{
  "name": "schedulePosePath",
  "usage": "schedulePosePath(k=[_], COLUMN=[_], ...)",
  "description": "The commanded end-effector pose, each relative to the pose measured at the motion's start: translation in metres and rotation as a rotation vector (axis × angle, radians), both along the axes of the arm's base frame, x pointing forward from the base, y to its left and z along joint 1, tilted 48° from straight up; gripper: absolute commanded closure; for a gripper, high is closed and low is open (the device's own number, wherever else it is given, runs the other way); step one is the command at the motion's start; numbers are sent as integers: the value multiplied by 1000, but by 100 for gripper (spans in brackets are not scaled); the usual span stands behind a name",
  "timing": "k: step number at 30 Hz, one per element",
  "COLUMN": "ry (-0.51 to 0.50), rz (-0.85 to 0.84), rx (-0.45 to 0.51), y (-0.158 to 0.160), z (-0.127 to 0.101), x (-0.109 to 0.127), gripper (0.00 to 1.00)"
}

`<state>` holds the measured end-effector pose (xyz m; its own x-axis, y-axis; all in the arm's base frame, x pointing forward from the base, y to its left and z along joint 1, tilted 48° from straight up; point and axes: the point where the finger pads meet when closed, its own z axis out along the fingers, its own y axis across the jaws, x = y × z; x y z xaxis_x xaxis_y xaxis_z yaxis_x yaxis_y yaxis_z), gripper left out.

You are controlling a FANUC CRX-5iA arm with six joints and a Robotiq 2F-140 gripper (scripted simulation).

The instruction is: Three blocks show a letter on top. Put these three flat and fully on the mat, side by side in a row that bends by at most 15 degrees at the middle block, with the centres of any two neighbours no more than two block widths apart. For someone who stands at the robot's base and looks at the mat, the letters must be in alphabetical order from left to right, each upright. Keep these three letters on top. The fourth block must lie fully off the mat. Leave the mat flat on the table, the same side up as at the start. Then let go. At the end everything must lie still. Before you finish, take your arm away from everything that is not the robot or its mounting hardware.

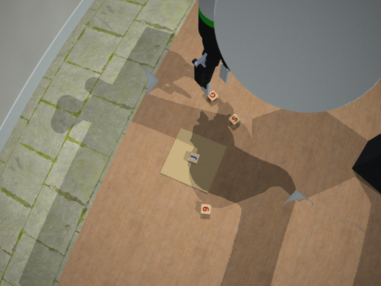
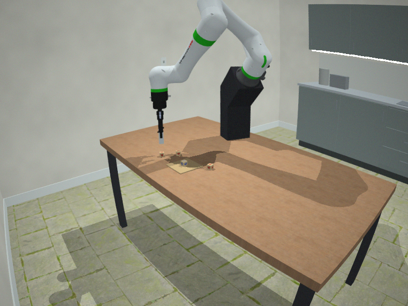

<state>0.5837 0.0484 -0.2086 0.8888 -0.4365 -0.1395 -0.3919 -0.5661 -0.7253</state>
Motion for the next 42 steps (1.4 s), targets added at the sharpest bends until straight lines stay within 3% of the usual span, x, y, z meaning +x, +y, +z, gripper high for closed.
schedulePosePath(k=[1,42], ry=[0,1], rz=[0,0], rx=[0,0], y=[0,7], z=[0,-7], x=[0,3], gripper=[63,63])
